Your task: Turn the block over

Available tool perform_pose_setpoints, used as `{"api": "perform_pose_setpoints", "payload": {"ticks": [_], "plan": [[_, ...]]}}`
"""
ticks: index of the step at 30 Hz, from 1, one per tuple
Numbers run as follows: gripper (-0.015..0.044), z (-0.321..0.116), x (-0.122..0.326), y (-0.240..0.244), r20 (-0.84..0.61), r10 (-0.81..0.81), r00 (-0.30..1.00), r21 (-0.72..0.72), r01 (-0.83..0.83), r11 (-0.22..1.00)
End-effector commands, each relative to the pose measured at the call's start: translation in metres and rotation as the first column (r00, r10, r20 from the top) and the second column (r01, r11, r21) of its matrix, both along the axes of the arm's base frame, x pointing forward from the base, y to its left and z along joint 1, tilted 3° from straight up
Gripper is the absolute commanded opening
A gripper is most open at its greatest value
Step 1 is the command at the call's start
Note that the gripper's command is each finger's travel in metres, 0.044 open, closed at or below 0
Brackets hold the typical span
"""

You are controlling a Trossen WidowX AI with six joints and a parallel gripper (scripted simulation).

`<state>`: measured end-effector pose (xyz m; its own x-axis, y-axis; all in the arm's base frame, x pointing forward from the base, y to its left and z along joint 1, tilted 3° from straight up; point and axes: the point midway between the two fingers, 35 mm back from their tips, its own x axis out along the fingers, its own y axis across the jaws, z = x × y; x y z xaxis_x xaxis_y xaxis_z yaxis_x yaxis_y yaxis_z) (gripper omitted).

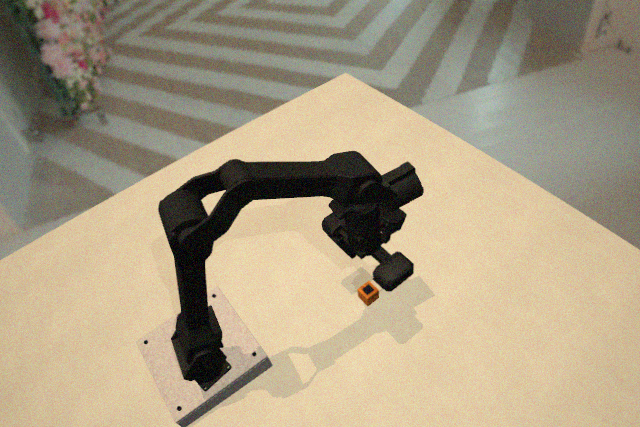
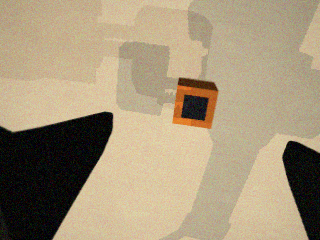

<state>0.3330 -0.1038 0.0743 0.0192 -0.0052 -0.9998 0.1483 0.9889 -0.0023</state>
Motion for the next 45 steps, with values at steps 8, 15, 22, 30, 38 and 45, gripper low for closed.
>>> {"api": "perform_pose_setpoints", "payload": {"ticks": [8, 15, 22, 30, 38, 45], "plan": [[0.0440, -0.040, -0.004, 0.001, -0.025, 0.008, 1.000, 0.017, -0.008, 1.000], [0.0440, -0.047, -0.004, 0.001, -0.025, 0.008, 1.000, 0.017, -0.008, 1.000], [0.0440, -0.059, -0.004, 0.001, -0.025, 0.008, 1.000, 0.017, -0.008, 1.000], [0.0440, -0.072, -0.004, 0.002, -0.025, 0.008, 1.000, 0.017, -0.008, 1.000], [0.0309, -0.074, -0.004, 0.002, -0.025, 0.008, 1.000, 0.017, -0.008, 1.000], [0.0125, -0.074, -0.004, 0.002, -0.025, 0.008, 1.000, 0.017, -0.008, 1.000]]}}
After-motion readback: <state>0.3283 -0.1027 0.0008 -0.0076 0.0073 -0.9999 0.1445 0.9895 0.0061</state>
